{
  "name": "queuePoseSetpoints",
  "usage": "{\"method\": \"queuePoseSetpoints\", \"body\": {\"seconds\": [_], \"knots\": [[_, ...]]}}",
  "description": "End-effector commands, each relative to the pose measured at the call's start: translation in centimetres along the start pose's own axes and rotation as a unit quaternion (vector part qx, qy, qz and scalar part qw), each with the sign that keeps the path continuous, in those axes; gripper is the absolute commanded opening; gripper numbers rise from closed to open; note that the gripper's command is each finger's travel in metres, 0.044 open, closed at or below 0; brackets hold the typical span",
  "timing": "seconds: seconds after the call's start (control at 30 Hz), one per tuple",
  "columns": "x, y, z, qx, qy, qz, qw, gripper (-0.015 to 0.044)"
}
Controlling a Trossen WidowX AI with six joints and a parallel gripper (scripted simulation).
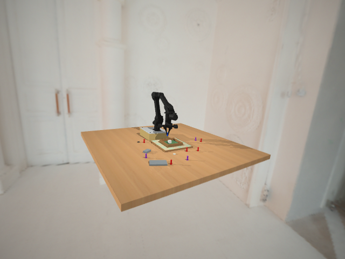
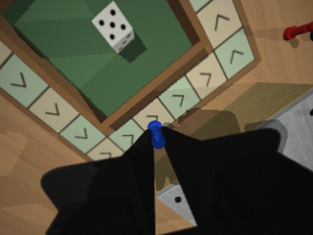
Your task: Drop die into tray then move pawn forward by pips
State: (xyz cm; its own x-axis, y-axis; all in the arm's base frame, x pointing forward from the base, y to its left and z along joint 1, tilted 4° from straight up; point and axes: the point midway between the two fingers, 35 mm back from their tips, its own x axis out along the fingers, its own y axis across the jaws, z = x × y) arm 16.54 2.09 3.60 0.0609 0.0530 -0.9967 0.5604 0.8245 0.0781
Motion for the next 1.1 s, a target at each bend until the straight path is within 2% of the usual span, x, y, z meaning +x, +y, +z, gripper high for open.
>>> {"method": "queuePoseSetpoints", "body": {"seconds": [0.0, 0.67, 0.97, 1.07], "knots": [[1.8, -0.2, -0.3, -0.001, 0.006, -0.001, 1.0, 0.0], [4.2, -0.2, -0.4, -0.001, 0.006, -0.002, 1.0, 0.0], [3.6, -0.2, -0.2, -0.003, 0.003, -0.002, 1.0, 0.0236], [1.2, 0.0, 0.0, -0.002, 0.004, -0.001, 1.0, 0.0315]]}}
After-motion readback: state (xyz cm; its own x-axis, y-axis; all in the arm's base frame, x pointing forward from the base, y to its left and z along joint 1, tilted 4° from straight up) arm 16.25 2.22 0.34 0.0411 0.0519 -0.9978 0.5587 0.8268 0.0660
